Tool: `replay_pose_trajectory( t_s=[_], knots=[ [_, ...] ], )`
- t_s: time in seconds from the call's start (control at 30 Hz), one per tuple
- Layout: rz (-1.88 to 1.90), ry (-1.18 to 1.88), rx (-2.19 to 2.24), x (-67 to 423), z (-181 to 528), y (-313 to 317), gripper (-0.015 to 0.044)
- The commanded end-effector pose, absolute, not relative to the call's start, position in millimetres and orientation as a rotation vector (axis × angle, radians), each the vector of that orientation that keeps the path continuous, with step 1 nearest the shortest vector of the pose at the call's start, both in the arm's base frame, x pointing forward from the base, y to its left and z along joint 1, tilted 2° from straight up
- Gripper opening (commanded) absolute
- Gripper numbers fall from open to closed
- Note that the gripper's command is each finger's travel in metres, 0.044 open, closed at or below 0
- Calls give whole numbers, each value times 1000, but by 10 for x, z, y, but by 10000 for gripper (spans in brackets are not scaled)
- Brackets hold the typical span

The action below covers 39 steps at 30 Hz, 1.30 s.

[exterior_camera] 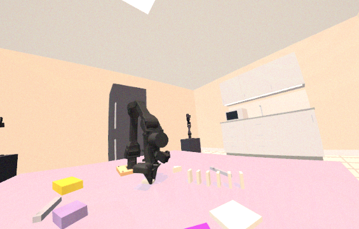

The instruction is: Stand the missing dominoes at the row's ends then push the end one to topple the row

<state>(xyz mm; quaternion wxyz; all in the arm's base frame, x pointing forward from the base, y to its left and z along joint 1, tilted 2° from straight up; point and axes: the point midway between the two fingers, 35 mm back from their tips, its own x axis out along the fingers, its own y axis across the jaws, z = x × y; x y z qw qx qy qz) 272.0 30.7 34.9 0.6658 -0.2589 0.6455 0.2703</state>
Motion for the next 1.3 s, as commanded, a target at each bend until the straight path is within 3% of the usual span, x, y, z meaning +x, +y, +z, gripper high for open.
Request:
replay_pose_trajectory(
  t_s=[0.0, 0.37, 0.57, 0.83, 1.27],
  knots=[
    [598, 1435, -588, 2772, 700, 299, 107],
    [598, 1434, -589, 2784, 1874, 272, 107],
    [577, 1441, -568, 2757, 1889, 193, 107],
    [345, 1498, -333, 2315, 1848, -573, 107],
    [448, 1366, -187, 2301, 1642, -562, 107]
  ],
)
